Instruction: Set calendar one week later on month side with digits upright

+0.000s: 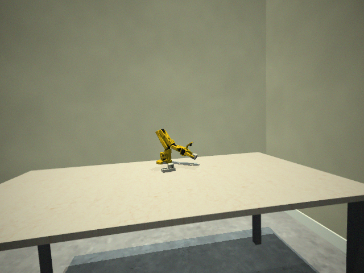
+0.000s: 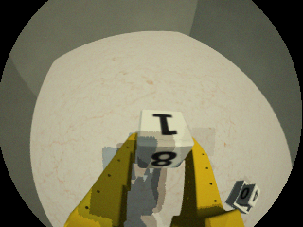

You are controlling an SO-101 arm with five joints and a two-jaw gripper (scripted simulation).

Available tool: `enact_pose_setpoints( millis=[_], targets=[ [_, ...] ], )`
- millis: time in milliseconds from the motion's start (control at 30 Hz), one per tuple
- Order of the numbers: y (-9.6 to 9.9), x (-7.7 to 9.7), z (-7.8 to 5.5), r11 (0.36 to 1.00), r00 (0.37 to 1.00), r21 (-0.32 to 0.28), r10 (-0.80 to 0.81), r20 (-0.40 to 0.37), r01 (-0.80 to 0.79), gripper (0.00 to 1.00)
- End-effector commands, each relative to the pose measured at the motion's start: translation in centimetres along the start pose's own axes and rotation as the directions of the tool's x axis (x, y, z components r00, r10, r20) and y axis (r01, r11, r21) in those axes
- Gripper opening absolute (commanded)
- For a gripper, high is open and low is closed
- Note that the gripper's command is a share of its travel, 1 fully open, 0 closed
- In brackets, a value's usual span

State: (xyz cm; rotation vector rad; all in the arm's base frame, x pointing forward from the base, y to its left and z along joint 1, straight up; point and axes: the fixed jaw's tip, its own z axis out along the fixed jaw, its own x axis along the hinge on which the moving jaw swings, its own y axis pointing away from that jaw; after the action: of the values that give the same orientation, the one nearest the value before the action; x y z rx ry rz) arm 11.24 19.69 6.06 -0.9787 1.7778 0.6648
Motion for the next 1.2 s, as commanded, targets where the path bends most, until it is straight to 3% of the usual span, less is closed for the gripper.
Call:
enact_pose_setpoints(
  millis=[0,1167],
  targets=[
    [-0.15,-0.65,0.00,1.000,0.999,0.005,0.016,0.040,-0.016,0.00],
    [-0.48,-0.36,-0.06,1.000,0.999,0.019,0.021,0.034,-0.022,0.00]
  ],
)
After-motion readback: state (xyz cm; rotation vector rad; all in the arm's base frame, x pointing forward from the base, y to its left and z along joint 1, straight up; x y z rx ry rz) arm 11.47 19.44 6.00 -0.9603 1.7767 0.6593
